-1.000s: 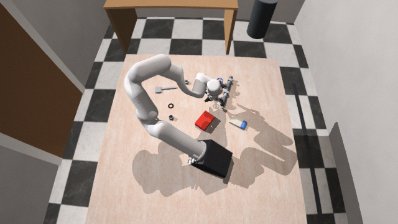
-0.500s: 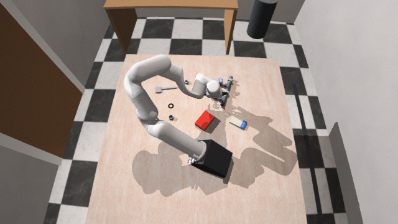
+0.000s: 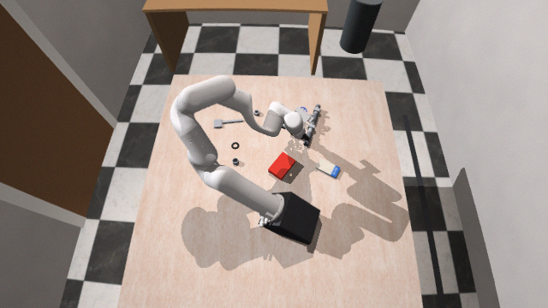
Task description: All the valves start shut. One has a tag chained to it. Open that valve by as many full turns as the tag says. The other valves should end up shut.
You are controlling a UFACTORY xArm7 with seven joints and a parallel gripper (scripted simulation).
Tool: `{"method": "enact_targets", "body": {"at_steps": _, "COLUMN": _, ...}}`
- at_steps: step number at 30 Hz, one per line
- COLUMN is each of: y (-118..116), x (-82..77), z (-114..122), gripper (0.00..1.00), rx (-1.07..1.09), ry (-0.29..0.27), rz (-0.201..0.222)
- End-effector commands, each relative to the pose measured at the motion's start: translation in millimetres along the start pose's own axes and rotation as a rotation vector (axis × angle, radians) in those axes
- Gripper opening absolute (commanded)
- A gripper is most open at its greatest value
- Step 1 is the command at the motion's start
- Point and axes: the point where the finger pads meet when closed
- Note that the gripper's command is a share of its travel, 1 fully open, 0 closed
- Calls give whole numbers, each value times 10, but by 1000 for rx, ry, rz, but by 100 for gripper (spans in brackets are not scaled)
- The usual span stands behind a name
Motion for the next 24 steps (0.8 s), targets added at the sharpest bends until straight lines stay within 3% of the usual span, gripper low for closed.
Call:
{"method": "enact_targets", "body": {"at_steps": 1, "y": 1, "x": -14, "z": -21, "gripper": 100, "rx": 230, "ry": -16, "rz": 22}}
{"method": "enact_targets", "body": {"at_steps": 12, "y": 1, "x": -14, "z": -21, "gripper": 100, "rx": 756, "ry": -44, "rz": 56}}
{"method": "enact_targets", "body": {"at_steps": 19, "y": 1, "x": -14, "z": -21, "gripper": 100, "rx": 786, "ry": -49, "rz": 61}}
{"method": "enact_targets", "body": {"at_steps": 20, "y": 1, "x": -14, "z": -21, "gripper": 0, "rx": 786, "ry": -49, "rz": 61}}
{"method": "enact_targets", "body": {"at_steps": 24, "y": 1, "x": -14, "z": -21, "gripper": 0, "rx": 786, "ry": -49, "rz": 61}}
Point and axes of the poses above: the point where the finger pads meet when closed, its own x axis out along the fingers, its own y axis across the jaws, z = x × y, and after that the axes turned 2 degrees about x, right-handed
